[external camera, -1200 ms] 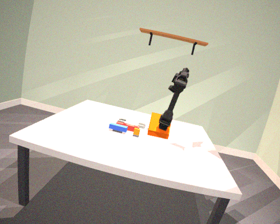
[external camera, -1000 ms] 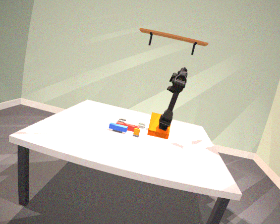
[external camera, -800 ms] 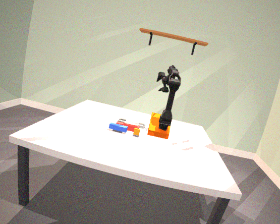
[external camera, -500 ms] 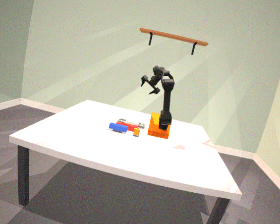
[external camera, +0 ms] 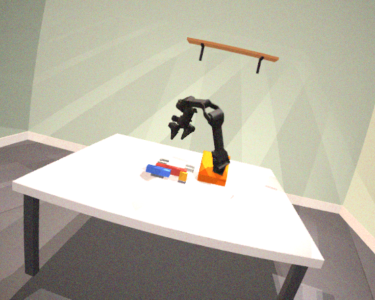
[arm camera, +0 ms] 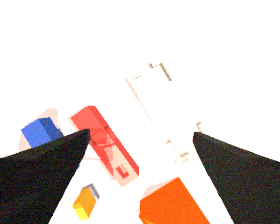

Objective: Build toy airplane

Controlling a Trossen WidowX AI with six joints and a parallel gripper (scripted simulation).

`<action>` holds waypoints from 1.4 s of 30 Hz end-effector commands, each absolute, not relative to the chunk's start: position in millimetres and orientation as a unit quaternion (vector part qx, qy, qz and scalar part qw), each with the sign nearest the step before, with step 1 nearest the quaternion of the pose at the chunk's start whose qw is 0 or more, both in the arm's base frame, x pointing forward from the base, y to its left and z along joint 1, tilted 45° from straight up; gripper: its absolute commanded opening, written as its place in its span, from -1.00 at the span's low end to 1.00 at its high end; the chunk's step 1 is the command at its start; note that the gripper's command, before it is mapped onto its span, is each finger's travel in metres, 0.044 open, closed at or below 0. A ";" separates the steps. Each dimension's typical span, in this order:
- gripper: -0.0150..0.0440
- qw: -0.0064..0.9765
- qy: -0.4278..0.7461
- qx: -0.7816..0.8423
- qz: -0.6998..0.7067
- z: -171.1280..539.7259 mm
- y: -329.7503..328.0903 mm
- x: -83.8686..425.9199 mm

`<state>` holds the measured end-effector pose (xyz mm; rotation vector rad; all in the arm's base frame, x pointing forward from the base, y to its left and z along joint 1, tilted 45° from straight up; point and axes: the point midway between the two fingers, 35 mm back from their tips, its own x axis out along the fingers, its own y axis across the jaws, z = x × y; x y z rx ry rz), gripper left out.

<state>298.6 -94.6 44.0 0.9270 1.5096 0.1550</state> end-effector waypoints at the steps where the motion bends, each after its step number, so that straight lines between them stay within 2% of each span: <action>1: 1.00 0.641 0.675 0.268 0.249 59.6 -24.2 286.3; 5: 1.00 0.631 0.667 0.198 0.342 66.8 9.3 275.0; 14: 1.00 0.632 0.667 0.197 0.342 65.2 10.9 274.9; 19: 1.00 0.632 0.667 0.198 0.343 31.1 45.1 268.8; 42: 1.00 0.632 0.666 0.198 0.343 4.4 71.4 264.9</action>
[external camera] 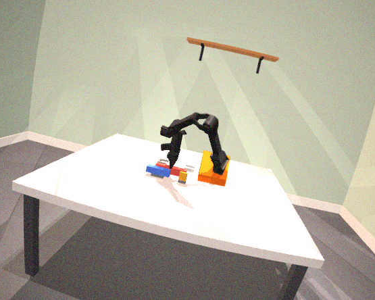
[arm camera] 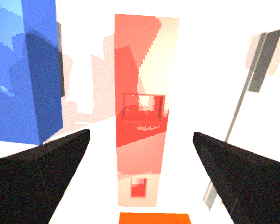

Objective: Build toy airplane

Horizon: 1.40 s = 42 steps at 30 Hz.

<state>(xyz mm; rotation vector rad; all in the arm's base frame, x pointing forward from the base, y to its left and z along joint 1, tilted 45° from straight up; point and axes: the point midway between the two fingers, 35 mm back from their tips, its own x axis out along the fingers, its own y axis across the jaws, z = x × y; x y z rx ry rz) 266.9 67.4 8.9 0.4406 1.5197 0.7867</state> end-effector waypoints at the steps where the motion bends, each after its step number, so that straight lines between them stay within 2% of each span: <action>1: 1.00 0.632 0.666 0.198 0.343 3.3 72.6 264.7; 20: 1.00 0.631 0.666 0.199 0.344 -15.5 92.4 259.8; 29: 0.20 0.631 0.666 0.199 0.344 -15.5 92.4 259.8; 37: 0.02 0.631 0.666 0.199 0.344 -15.5 92.4 259.8; 42: -0.43 0.632 0.666 0.198 0.343 -11.3 87.3 262.5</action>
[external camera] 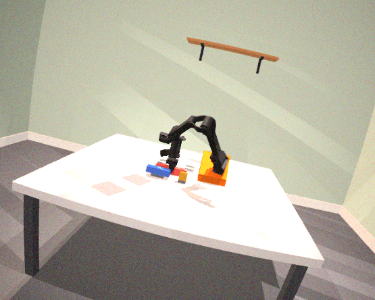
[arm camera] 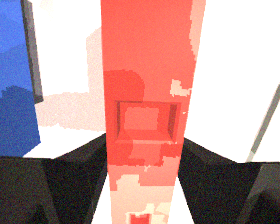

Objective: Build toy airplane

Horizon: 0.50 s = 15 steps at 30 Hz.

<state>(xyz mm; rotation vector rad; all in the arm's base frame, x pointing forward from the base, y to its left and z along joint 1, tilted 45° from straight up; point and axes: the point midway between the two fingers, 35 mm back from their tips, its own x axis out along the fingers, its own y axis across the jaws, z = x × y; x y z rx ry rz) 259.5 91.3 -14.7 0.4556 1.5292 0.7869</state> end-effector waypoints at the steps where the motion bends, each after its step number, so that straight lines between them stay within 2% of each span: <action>1: -0.49 0.632 0.666 0.198 0.343 -9.6 85.2 263.5; 15: -0.49 0.634 0.667 0.196 0.339 17.2 55.3 274.4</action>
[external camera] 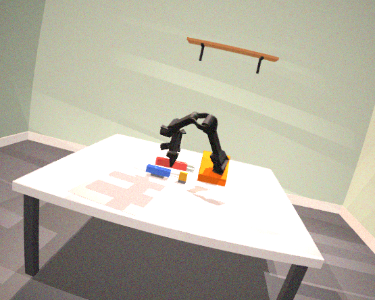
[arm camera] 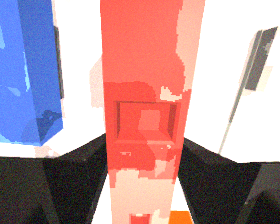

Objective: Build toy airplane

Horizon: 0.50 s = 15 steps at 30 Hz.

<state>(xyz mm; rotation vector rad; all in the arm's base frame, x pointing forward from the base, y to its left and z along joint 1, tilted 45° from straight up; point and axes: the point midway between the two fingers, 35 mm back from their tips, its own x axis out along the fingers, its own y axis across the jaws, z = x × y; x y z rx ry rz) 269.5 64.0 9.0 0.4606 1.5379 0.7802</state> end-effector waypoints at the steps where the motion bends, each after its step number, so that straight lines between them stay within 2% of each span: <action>1: -0.49 0.634 0.667 0.196 0.339 19.2 53.1 275.0; 15: -0.49 0.633 0.668 0.196 0.340 50.1 22.8 278.4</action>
